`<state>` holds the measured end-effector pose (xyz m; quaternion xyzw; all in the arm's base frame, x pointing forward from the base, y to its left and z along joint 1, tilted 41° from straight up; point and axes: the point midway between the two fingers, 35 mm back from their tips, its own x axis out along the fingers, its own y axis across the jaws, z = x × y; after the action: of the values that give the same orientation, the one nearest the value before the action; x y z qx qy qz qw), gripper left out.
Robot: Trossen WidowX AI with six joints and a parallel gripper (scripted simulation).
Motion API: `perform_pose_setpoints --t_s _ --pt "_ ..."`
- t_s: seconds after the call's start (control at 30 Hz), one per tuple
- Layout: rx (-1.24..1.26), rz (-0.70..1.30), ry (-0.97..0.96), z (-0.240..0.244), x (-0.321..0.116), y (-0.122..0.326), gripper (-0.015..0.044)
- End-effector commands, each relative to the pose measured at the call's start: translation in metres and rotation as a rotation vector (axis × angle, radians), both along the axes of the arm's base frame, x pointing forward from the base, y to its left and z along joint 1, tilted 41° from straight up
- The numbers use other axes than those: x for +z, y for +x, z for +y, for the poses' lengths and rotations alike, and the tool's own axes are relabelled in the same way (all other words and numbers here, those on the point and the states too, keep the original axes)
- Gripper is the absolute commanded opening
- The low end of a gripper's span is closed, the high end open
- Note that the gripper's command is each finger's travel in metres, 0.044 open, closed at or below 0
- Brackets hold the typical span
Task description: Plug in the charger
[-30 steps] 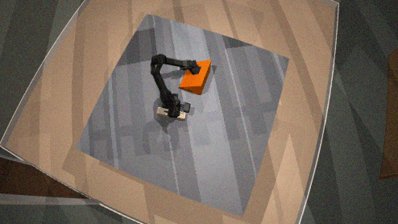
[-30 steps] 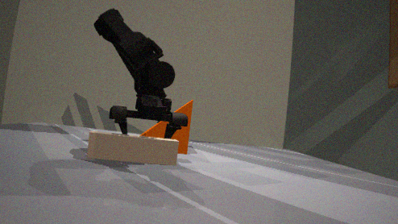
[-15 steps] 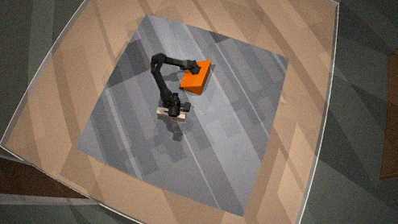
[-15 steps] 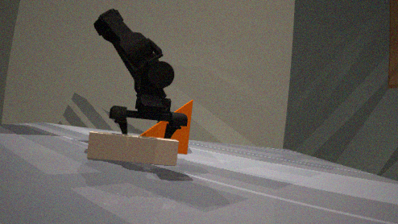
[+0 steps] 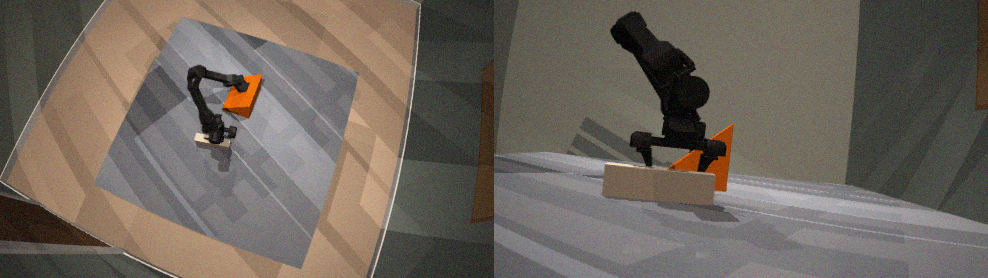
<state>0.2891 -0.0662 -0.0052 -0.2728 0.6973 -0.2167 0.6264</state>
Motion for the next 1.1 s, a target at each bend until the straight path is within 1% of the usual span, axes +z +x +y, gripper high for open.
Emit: perform_pose_setpoints --t_s 0.0,1.07 --pt "0.003 0.004 0.000 0.000 -0.001 -0.002 0.0440" --pt "0.003 0.006 0.000 -0.003 0.003 -0.037 0.0440"
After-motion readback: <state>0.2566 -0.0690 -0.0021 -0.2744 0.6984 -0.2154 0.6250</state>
